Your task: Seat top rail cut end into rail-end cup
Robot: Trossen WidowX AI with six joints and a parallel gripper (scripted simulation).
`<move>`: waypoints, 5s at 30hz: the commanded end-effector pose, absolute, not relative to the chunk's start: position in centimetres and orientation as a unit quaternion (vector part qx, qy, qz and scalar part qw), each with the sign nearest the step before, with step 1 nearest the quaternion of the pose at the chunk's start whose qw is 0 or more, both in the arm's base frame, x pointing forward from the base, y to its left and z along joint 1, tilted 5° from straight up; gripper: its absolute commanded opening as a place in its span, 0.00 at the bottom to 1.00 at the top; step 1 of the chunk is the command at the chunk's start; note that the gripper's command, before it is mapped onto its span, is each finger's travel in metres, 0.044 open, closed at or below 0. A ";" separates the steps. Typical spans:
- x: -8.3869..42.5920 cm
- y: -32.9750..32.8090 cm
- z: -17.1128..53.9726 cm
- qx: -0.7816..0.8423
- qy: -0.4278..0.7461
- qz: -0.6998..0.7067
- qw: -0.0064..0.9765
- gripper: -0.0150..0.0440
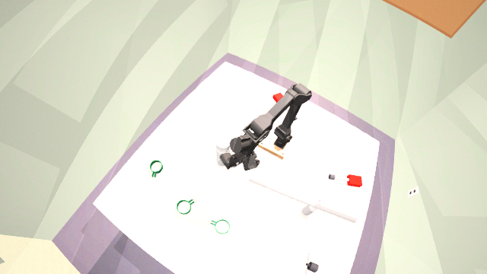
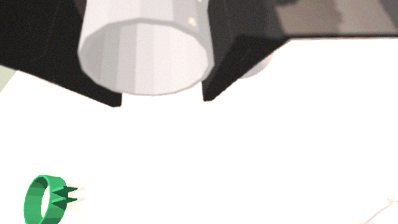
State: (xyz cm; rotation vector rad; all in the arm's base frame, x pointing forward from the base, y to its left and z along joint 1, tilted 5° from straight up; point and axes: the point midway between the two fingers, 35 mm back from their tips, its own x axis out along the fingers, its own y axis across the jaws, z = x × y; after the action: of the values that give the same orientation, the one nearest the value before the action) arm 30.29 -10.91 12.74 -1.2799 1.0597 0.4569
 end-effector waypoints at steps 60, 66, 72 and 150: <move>26.4 -10.3 12.5 -0.649 0.351 0.344 0.580 0.25; 26.6 -10.2 12.5 -0.646 0.357 0.338 0.584 0.25; 26.6 -10.3 12.6 -0.648 0.356 0.337 0.583 0.25; 25.5 7.9 21.1 0.157 0.559 -0.104 0.808 1.00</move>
State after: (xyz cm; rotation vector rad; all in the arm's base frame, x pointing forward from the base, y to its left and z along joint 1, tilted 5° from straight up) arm 25.07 7.13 22.63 0.1544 1.1265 -0.0776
